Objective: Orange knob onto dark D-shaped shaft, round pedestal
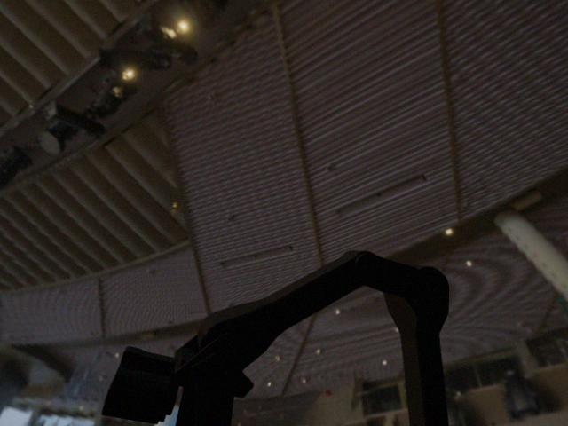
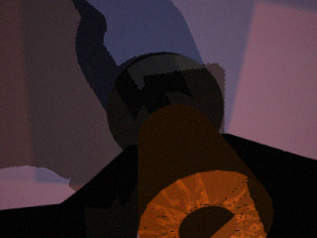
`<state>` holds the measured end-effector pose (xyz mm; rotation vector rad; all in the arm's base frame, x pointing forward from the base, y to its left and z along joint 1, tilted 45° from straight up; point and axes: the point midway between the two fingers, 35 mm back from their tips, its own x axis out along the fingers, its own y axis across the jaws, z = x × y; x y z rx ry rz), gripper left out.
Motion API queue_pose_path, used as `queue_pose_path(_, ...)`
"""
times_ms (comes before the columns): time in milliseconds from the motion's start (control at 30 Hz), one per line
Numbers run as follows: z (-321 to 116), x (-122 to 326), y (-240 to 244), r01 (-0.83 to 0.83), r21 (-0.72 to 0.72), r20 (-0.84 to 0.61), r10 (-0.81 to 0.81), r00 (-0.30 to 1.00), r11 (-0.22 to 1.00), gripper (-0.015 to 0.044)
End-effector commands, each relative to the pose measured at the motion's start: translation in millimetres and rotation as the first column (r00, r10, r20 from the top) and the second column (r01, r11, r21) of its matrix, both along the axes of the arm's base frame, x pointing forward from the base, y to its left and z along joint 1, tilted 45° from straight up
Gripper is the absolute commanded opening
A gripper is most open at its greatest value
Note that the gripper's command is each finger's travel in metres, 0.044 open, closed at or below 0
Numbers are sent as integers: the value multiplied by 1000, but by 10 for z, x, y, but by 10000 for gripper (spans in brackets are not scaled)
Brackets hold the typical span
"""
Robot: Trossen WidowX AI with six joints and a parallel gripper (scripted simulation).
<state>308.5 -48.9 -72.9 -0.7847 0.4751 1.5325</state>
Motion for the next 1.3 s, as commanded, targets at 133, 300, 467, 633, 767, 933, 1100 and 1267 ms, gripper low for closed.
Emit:
queue_pose_path(133,5,1,-3,-137,-15,135,138,981,990,0)
queue_pose_path(300,-12,0,10,-144,-16,141,145,979,989,0)
queue_pose_path(467,-20,-2,14,-144,-16,141,145,979,989,0)
queue_pose_path(633,-19,-3,14,-144,-16,141,145,979,989,0)
queue_pose_path(767,-21,-3,17,-144,-16,141,145,979,989,0)
queue_pose_path(933,-21,-2,18,-144,-16,141,145,979,989,0)
queue_pose_path(1100,-22,0,21,-144,-16,141,145,979,989,0)
queue_pose_path(1267,7,2,-6,-144,-16,141,145,979,989,0)
